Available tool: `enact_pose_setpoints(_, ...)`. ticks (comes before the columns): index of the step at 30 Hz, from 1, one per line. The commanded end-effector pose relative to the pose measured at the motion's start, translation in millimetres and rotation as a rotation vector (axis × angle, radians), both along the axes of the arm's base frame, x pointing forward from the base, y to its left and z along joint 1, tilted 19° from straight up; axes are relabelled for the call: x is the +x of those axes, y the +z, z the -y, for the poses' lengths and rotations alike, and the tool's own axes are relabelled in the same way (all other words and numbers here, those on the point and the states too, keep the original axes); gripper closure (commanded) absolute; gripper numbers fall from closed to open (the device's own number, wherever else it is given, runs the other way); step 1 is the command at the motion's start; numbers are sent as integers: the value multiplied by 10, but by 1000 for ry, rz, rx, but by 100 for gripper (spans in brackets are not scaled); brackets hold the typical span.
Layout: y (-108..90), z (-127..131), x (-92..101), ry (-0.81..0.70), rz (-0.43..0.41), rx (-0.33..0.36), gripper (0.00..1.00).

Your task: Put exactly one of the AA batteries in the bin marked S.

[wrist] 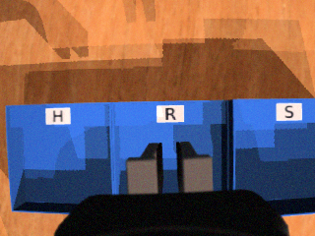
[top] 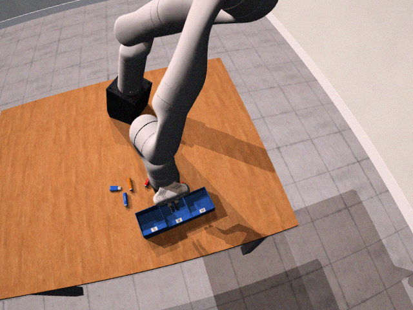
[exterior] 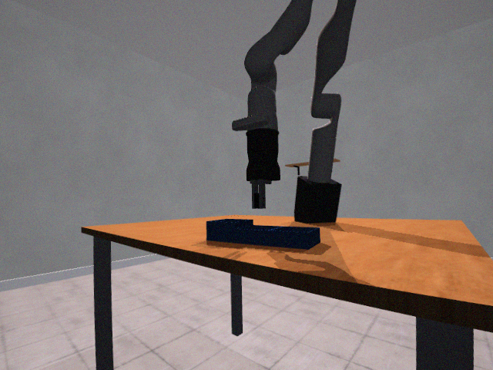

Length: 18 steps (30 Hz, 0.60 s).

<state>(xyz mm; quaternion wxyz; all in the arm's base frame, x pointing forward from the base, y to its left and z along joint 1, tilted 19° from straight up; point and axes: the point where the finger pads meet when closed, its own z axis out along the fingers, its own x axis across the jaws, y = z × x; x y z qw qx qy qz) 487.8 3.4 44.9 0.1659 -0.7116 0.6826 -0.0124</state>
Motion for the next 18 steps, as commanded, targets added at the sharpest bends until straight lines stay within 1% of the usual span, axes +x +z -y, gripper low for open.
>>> enact_pose_setpoints(1, 62, -210, 3, 20, 6, 3, 69)
enact_pose_setpoints(10, 162, -649, -19, 20, 6, 3, 69)
enact_pose_setpoints(12, 162, -649, -19, 20, 6, 3, 69)
enact_pose_setpoints(14, 182, -737, -23, 20, 6, 3, 69)
enact_pose_setpoints(18, 182, -737, -23, 20, 6, 3, 69)
